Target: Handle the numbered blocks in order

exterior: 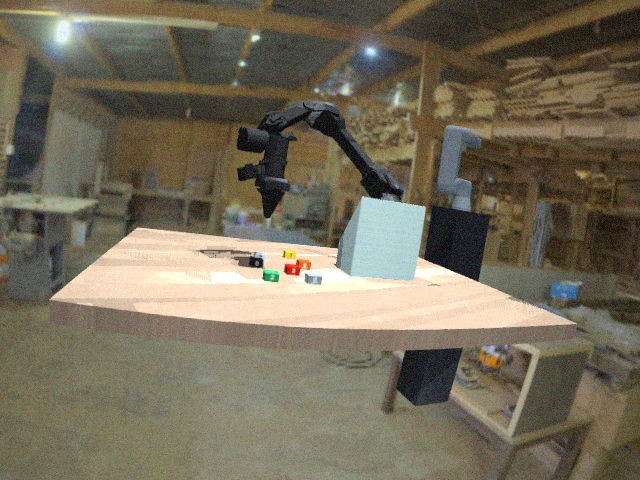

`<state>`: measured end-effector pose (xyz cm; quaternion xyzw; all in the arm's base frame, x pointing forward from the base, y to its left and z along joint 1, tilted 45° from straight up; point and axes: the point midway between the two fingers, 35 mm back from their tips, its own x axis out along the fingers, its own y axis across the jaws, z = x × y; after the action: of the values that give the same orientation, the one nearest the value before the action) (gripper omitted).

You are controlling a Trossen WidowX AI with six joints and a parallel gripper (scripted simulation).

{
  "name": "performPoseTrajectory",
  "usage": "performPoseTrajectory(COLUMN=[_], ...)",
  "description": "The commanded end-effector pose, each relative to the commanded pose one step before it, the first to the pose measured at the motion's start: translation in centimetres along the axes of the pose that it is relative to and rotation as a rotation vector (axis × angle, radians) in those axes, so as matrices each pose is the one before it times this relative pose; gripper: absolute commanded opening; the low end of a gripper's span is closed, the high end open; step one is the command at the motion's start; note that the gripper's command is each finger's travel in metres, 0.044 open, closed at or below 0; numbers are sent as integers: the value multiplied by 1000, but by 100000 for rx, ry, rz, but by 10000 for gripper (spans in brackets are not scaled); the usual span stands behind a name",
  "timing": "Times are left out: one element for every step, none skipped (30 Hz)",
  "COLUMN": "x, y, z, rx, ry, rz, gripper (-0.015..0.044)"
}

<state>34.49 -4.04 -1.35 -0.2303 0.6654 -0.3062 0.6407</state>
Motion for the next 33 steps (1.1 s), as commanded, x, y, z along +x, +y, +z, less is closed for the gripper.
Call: performPoseTrajectory(x=[-259,-89,-72,-56,-40,-25,-11,3,16,29,42,53,65,63,42,15,0,0,276,828,1375,1648,1620,1311,772,254,0,0,0,26,77,128,159], y=[-1983,-1417,-1381,-1340,-1296,-1247,-1196,-1142,-1085,-1025,-963,-900,-835,-645,-364,-118,0,0,21,52,50,3,-51,-77,-58,-21,0,0,0,1,1,2,3], z=[-490,-428,-495,-559,-620,-678,-733,-784,-831,-874,-913,-948,-978,-835,-508,-171,0,0,46,120,135,54,-69,-150,-131,-50,0,0,0,2,5,8,9], rx=[8,-59,-49,-41,-33,-26,-21,-16,-12,-9,-7,-6,-6,-6,-4,-1,0,0,11,29,36,19,-15,-43,-40,-16,0,0,0,0,1,2,2], ry=[52,12,3,-2,-5,-5,-2,4,13,25,39,57,77,81,57,20,0,0,11,24,15,-7,-16,-6,5,4,0,0,0,1,2,3,4], rz=[895,254,199,143,87,31,-25,-81,-136,-191,-245,-298,-351,-332,-216,-75,0,0,72,181,188,35,-177,-307,-253,-96,0,0,0,2,6,9,10], gripper=[120,120,120,120,120,120,120,120,120,120,120,120,120,120,120,120,120,120,146,172,199,225,251,278,304,330,356,383,400,400,400,400,400])
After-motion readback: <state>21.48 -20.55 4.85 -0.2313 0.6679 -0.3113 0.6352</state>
